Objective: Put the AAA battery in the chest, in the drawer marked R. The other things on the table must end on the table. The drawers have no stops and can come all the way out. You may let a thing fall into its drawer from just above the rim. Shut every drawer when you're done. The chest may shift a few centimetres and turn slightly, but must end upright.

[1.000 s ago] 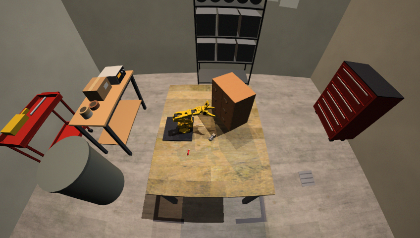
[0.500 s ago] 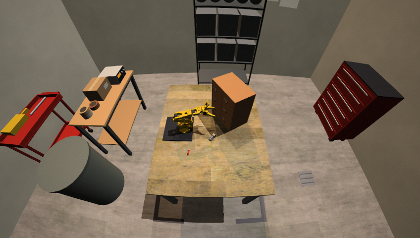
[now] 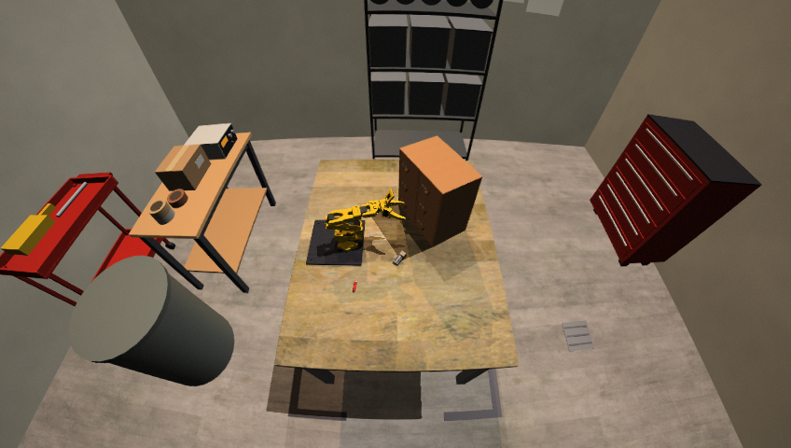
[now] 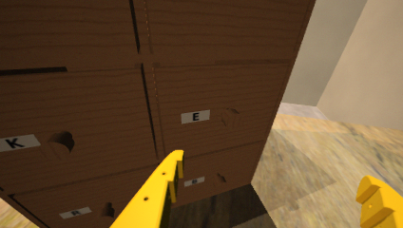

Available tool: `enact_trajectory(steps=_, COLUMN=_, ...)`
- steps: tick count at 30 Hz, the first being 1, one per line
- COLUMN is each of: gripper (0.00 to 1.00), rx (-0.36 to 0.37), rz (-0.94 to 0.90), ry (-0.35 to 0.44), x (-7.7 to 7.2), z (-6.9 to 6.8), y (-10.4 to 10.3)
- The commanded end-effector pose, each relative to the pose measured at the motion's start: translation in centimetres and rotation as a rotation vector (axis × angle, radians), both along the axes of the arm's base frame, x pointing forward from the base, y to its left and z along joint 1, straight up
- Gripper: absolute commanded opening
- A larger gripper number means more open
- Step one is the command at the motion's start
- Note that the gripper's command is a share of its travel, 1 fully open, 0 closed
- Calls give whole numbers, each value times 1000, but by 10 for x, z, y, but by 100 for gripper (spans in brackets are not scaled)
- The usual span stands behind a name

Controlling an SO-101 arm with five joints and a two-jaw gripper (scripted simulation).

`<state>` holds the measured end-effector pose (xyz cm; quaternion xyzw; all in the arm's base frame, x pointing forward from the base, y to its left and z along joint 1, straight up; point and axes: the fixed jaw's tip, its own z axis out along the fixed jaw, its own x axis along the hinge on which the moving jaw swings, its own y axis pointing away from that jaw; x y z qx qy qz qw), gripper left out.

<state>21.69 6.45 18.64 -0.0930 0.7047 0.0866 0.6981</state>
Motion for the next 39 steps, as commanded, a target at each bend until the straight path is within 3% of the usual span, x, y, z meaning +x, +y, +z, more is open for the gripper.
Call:
enact_trajectory(steps=1, gripper=50, rx=10, rz=-6, ry=-8, x=-1, z=4, y=-2)
enact_trajectory(steps=3, gripper=50, rx=10, rz=-6, ry=-8, x=-1, z=4, y=-2)
enact_trajectory(steps=8, gripper=50, rx=10, rz=125, ry=-8, x=-12, z=3, y=25)
enact_trajectory(steps=18, gripper=50, rx=11, rz=387, ry=-6, x=-45, z=1, y=73)
enact_trajectory(steps=20, gripper=50, rx=11, rz=387, ry=-6, x=-45, z=1, y=73)
enact_trajectory(steps=24, gripper=50, rx=12, rz=488, ry=-6, x=-61, z=0, y=89)
enact_trajectory(steps=39, gripper=50, rx=12, rz=488, ry=-6, x=-61, z=0, y=89)
